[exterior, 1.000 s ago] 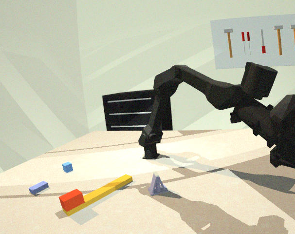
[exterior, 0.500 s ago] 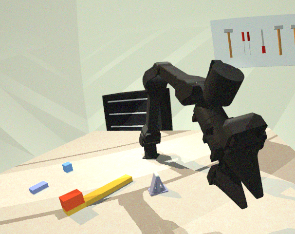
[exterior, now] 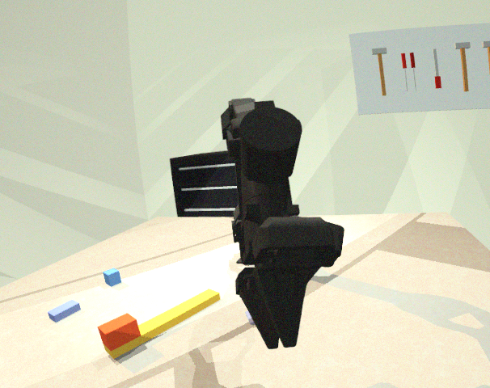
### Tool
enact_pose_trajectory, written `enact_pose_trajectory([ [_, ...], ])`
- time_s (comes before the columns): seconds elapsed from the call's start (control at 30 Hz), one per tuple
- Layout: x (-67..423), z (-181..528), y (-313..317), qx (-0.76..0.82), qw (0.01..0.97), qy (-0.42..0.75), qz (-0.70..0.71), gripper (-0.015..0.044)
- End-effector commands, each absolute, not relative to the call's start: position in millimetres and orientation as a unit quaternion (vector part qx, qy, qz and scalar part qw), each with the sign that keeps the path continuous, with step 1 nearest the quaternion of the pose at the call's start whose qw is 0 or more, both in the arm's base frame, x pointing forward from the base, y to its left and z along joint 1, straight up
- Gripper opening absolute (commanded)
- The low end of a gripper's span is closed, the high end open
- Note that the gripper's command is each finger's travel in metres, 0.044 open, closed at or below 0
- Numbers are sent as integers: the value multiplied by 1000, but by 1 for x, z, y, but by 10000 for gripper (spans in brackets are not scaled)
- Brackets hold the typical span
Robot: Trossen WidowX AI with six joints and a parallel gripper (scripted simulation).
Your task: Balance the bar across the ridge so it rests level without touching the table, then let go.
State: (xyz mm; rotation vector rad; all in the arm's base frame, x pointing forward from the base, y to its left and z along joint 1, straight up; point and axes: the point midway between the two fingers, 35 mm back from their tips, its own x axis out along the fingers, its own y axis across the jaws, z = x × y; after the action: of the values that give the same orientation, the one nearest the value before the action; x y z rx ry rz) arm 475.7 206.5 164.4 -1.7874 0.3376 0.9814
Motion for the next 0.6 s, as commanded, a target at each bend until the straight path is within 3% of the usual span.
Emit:
enact_pose_trajectory([
  [0.0, 470, 163, 176, -759, 470, 150, 425, 315],
  [0.57, 431, 149, 53, -777, 283, 183, 532, 315],
])
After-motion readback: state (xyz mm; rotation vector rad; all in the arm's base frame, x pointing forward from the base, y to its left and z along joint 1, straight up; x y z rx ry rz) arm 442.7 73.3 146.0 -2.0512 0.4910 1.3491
